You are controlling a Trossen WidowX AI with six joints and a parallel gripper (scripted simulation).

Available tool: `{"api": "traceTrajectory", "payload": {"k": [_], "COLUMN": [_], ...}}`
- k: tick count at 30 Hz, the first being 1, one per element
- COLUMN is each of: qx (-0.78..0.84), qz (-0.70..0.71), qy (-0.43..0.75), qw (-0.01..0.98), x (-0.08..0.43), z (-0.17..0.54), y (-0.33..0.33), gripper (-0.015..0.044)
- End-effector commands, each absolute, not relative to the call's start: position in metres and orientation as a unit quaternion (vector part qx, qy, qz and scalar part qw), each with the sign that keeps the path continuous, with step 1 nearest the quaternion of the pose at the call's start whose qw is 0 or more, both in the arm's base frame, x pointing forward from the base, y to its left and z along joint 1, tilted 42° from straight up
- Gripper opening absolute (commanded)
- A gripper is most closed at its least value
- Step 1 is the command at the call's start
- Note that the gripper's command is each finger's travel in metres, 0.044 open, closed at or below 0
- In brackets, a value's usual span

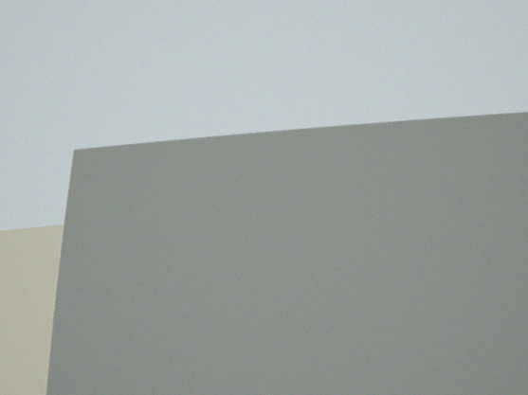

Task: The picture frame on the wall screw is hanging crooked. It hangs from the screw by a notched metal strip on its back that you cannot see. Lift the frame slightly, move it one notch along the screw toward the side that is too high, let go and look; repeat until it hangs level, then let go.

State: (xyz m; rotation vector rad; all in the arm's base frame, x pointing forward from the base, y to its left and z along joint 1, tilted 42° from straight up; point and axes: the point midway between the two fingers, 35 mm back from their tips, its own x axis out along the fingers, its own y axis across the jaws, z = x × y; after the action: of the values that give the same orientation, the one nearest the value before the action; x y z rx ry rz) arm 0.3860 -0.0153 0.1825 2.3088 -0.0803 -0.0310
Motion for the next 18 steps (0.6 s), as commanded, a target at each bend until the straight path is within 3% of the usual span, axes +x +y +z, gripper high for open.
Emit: {"api": "traceTrajectory", "payload": {"k": [1,10,18], "qx": [0.914,0.914,0.923], "qz": [-0.012,-0.012,-0.012], "qy": [-0.032,-0.032,-0.033], "qw": [0.404,0.404,0.382], "x": [0.386,0.386,0.355], "z": [0.182,0.182,0.188], "y": [-0.015,-0.015,-0.011], "gripper": [0.0026,0.0260,0.0260]}}
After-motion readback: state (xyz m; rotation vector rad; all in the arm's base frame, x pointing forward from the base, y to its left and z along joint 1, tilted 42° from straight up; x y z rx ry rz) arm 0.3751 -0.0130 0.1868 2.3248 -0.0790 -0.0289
